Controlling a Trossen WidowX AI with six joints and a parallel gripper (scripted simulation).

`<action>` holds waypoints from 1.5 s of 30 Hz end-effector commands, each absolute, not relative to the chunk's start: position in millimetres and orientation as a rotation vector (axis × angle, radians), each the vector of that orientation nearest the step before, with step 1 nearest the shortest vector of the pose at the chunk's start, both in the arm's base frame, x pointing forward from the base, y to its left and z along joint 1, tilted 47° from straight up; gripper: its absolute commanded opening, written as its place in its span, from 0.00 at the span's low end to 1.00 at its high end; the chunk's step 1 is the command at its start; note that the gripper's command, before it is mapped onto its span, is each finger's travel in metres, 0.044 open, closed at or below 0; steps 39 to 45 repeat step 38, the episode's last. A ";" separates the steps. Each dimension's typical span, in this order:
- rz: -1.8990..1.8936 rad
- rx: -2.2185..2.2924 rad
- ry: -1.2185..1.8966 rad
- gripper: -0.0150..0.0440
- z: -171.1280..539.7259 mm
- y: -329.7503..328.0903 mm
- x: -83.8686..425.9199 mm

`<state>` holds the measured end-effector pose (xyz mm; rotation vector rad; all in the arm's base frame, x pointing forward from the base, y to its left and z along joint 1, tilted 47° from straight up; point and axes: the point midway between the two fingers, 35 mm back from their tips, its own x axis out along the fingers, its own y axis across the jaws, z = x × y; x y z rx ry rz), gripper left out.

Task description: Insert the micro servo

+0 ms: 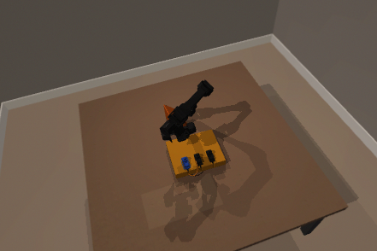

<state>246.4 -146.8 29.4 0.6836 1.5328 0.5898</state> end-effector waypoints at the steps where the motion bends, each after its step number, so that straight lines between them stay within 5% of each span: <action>1: 0.575 0.679 1.533 1.00 37.2 -154.5 245.3; 45: 0.512 0.692 1.516 1.00 57.2 -178.2 245.4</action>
